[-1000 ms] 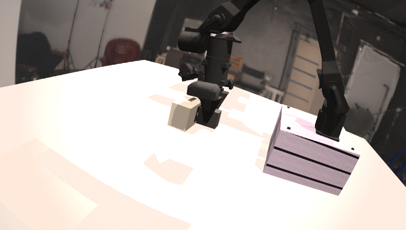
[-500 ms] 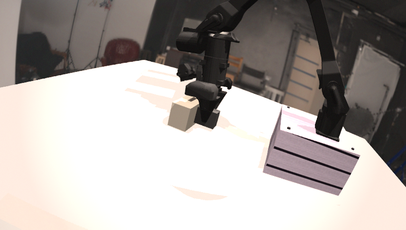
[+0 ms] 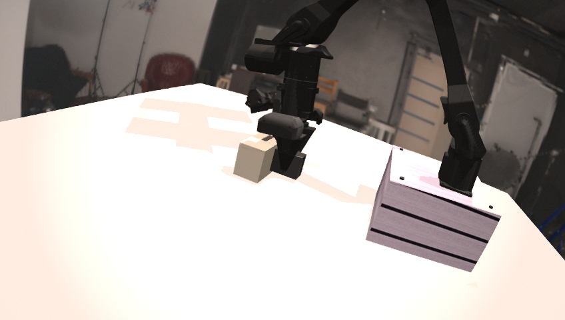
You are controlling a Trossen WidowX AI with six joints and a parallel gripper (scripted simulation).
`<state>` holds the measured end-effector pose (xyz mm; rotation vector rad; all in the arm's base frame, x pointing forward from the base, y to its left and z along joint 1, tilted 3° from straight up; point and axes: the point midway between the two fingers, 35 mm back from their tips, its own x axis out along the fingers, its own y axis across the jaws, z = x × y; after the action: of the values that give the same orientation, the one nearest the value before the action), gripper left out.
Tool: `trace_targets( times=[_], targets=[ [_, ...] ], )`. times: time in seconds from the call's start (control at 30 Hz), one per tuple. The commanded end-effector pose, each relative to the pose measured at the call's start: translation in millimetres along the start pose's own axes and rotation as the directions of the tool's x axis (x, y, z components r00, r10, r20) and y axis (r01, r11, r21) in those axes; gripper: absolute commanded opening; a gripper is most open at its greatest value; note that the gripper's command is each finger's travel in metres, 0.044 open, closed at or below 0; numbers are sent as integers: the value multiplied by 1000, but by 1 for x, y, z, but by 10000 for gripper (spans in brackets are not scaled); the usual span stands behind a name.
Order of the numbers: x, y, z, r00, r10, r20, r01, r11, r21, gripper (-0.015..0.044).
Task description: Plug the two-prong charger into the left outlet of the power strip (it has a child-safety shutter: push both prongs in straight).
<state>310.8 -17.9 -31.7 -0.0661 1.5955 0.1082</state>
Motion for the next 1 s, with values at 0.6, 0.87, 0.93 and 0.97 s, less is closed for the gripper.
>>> trace_targets(
  times=[0.6, 0.87, 0.93, 0.97],
  targets=[
    [0, 0, 0, 1000, -1, 6, 1, 1000, 0, 440],
    [0, 0, -2, 1000, -1, 12, 1, 1000, -1, 440],
    [0, 0, -2, 1000, -1, 14, 1, 1000, -1, 440],
    [0, 0, -3, 1000, -1, 15, 1, 1000, -1, 440]
  ],
)
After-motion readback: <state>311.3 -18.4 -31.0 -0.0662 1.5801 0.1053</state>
